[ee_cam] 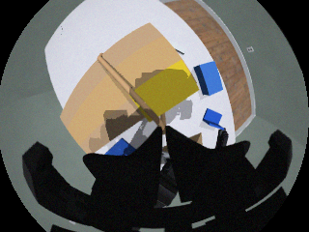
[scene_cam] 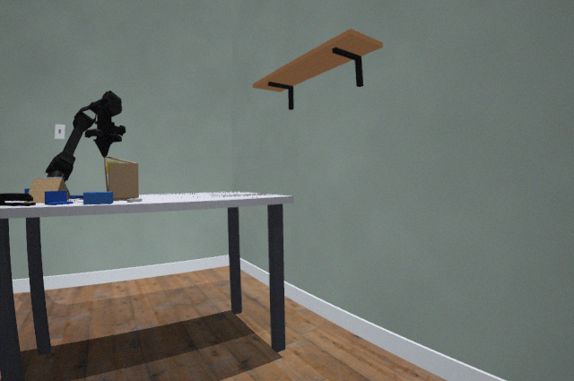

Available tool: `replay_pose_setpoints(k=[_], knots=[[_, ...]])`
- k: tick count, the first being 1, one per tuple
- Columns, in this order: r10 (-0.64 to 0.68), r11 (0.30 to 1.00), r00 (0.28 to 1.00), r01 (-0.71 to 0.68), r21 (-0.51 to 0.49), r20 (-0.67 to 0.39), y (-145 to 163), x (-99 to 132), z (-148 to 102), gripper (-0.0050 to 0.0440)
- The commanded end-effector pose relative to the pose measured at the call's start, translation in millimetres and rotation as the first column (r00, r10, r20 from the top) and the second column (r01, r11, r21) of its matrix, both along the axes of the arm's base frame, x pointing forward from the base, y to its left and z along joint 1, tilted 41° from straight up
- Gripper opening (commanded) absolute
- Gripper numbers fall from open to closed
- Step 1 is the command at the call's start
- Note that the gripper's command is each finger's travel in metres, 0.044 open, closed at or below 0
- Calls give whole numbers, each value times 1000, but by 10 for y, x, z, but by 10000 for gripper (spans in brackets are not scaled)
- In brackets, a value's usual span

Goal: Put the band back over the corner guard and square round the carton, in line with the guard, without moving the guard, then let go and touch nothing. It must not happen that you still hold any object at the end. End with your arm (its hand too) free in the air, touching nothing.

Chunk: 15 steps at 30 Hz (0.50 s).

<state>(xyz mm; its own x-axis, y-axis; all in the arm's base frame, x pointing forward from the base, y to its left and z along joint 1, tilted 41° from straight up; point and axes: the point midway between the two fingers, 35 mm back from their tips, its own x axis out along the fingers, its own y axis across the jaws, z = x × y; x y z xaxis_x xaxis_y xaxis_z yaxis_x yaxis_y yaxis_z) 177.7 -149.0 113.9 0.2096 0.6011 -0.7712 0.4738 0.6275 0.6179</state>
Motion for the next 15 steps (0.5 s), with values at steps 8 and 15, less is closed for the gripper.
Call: replay_pose_setpoints(k=[8, 15], knots=[[21, 1000, 999, -21, 14, -27, -139, -44, -137, 0], [32, 999, 999, -31, 28, -28, -213, -43, -226, 0]])
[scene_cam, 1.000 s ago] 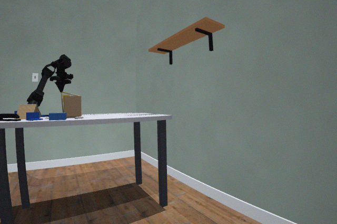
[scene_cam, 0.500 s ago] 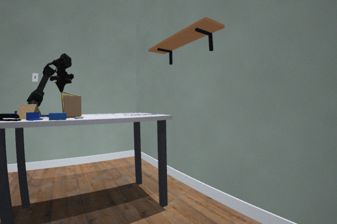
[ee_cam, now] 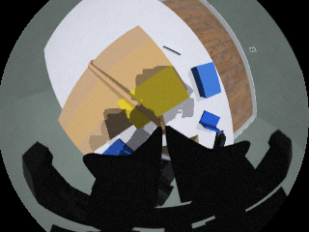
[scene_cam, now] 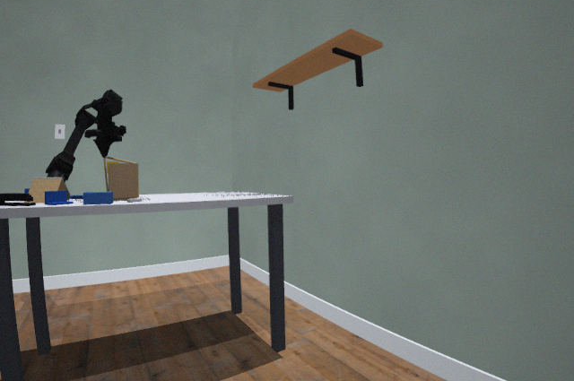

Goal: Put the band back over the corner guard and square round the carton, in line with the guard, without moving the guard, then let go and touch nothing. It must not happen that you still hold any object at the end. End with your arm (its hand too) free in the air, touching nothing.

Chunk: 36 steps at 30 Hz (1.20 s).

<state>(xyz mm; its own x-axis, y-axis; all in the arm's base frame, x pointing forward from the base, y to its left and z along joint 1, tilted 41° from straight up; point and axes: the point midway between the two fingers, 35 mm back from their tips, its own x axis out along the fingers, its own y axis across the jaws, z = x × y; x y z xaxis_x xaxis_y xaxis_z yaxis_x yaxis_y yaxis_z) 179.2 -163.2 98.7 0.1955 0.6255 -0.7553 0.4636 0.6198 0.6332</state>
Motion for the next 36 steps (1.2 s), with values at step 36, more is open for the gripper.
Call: replay_pose_setpoints(k=[36], knots=[[14, 1000, 1000, -14, 3, -26, -109, 206, -47, 0]])
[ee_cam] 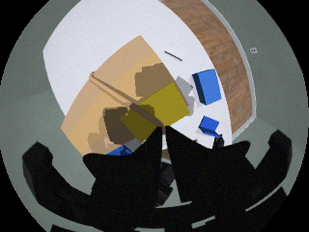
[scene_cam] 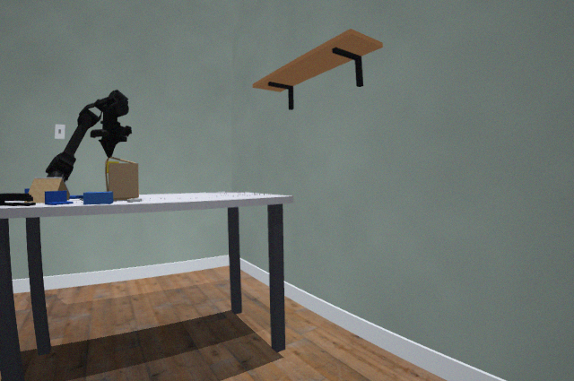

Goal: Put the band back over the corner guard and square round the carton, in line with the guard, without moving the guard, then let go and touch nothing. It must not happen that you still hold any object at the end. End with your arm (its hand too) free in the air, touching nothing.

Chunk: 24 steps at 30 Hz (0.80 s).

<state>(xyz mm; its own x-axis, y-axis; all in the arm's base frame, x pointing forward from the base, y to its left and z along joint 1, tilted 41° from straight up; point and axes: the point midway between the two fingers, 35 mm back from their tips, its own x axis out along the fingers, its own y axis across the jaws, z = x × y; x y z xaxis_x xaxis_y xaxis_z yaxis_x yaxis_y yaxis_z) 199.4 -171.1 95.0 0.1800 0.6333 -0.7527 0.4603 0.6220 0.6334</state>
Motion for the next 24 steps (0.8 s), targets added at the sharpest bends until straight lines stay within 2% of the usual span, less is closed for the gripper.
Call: replay_pose_setpoints(k=[1, 8, 24], knots=[[0, 1000, 1000, 0, -4, -17, -30, 21, -8, 0], [0, 1000, 1000, 0, -3, -17, -29, 123, 10, 0], [0, 1000, 1000, 0, -3, -17, 12, 138, -40, 0]])
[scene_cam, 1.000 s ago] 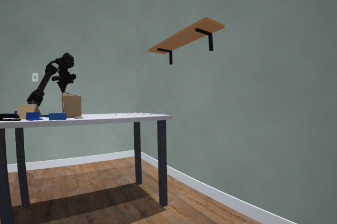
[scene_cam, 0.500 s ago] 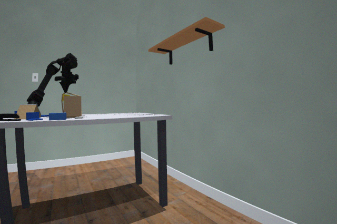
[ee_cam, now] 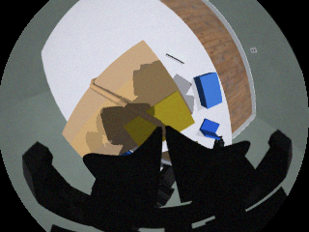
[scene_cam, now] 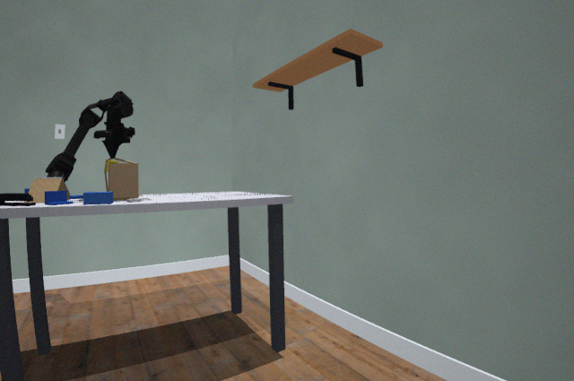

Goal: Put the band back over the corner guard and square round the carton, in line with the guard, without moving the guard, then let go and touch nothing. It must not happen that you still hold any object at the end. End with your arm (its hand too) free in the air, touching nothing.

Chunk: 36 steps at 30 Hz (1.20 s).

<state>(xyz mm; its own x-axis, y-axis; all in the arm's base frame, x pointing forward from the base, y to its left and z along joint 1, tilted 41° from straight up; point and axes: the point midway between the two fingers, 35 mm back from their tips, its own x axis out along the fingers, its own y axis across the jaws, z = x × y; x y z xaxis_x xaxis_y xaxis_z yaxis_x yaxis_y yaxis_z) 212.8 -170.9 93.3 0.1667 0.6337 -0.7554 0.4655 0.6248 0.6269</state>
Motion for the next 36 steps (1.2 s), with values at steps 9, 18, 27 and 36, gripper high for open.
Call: replay_pose_setpoints(k=[9, 18, 27, 36], knots=[[-5, 1000, 1000, 5, -2, -4, 49, 14, -70, 0], [-5, 1000, 1000, 5, -2, -4, 72, 19, -97, 0], [-1, 1000, 1000, 1, -2, -2, 62, 16, -87, 122], [-1, 1000, 1000, 1, -2, -2, 62, 16, -87, 122]])
